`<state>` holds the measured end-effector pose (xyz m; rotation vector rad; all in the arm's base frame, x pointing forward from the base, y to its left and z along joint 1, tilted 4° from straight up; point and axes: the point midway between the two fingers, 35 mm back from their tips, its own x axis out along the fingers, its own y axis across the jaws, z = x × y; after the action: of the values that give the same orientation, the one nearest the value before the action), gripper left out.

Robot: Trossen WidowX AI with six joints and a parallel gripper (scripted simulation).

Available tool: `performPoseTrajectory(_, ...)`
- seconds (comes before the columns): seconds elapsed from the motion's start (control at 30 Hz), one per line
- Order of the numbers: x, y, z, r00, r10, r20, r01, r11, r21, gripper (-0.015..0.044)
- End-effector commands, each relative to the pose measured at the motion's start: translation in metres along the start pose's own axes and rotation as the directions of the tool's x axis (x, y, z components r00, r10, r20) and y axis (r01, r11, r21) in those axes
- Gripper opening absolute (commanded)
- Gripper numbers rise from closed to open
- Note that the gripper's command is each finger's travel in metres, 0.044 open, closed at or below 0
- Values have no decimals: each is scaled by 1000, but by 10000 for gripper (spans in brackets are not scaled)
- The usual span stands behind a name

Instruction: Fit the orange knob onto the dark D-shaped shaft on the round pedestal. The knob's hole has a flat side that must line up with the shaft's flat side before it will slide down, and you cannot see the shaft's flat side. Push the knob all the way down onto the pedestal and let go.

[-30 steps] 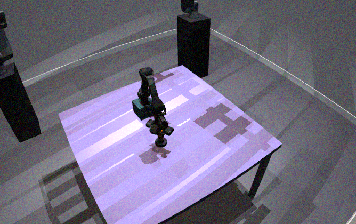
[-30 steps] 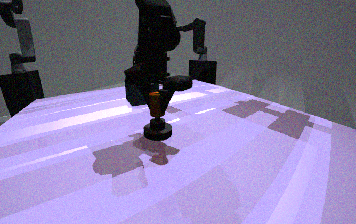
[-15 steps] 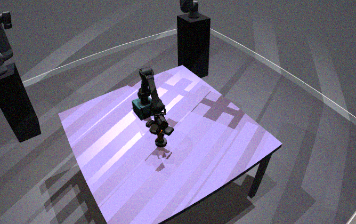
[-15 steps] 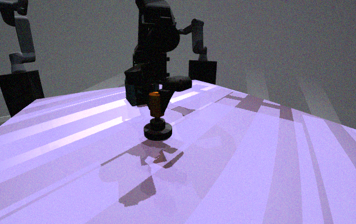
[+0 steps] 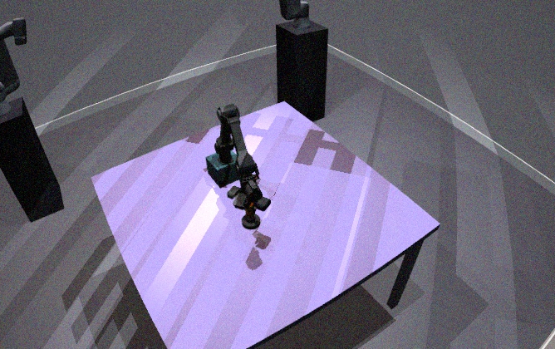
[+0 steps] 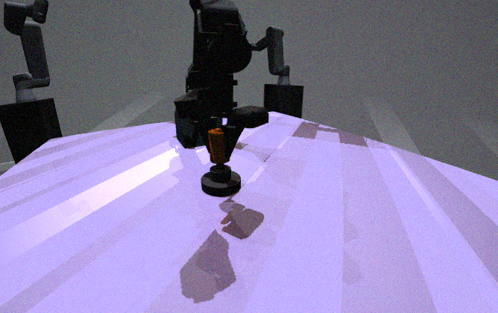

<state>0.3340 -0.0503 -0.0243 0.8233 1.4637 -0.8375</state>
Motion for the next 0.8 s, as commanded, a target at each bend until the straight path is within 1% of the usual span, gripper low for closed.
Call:
performPoseTrajectory(0.0,-4,3,2,1000,3,3,-3,1000,3,0)
performPoseTrajectory(0.07,-4,3,2,1000,3,3,-3,1000,29,0)
performPoseTrajectory(0.2,-5,4,3,1000,3,3,-4,985,171,0)
performPoseTrajectory(0.27,-4,4,3,1000,3,3,-4,977,211,0)
performPoseTrajectory(0.77,0,2,2,1000,3,3,-3,977,211,0)
